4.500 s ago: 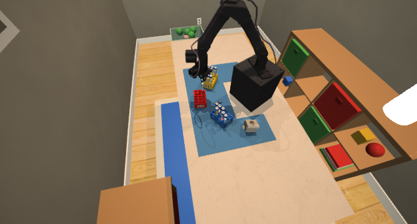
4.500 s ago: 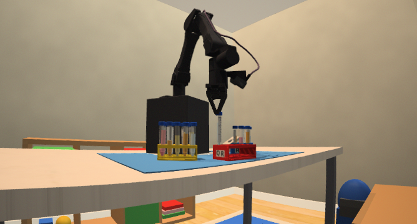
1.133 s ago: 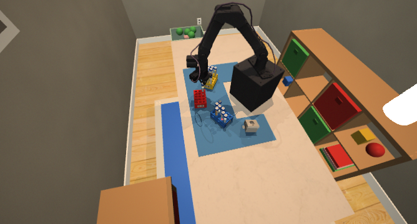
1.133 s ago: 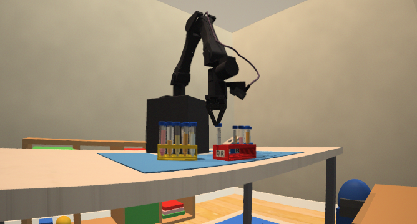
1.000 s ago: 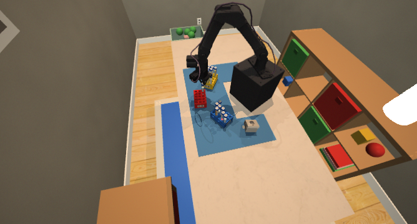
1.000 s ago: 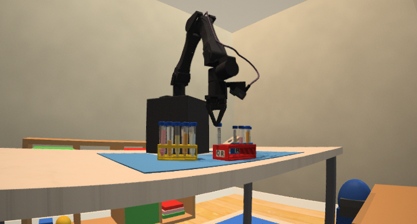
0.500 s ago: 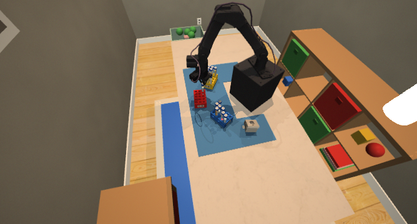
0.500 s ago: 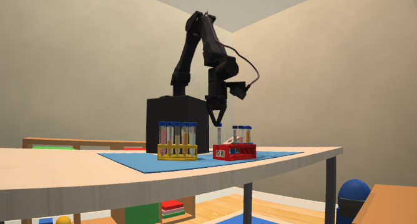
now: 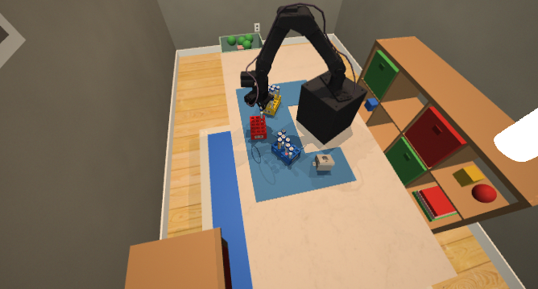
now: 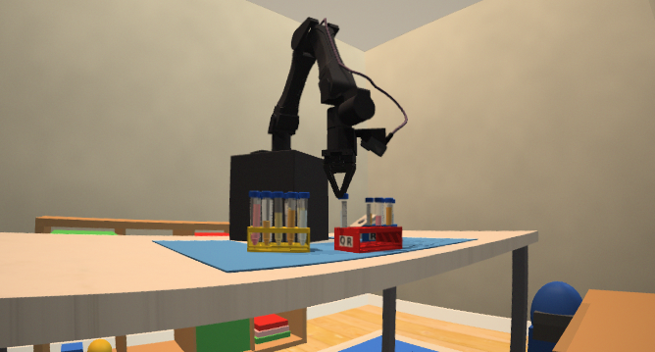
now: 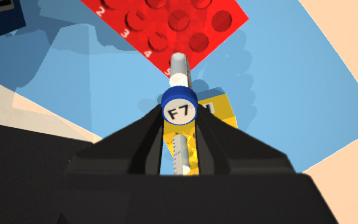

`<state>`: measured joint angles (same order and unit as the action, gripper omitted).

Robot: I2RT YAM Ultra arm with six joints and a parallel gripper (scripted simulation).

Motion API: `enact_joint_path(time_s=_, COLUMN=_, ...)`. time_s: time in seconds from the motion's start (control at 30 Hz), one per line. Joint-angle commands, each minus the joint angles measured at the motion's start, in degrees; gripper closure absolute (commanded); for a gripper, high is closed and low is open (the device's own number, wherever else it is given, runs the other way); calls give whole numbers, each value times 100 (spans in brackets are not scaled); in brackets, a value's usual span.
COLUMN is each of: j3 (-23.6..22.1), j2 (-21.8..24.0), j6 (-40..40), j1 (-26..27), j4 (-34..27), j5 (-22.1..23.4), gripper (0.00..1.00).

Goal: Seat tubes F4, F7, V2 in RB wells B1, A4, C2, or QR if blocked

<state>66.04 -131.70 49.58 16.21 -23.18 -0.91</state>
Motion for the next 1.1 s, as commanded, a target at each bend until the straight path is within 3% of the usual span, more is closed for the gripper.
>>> enact_joint_path(time_s=0.0, j3=-36, j2=-125, j6=-10, j1=8, j4=109, j5=-19, gripper=100)
enact_joint_path(time_s=0.8, j3=-36, j2=-125, j6=-10, j1=8, j4=109, j5=-19, gripper=100)
enact_joint_path(time_s=0.83, j3=-36, j2=-125, j6=-10, j1=8, j4=109, j5=-19, gripper=76)
enact_joint_path(time_s=1.07, j3=-36, j2=-125, j6=-10, j1=8, j4=109, j5=-19, gripper=76)
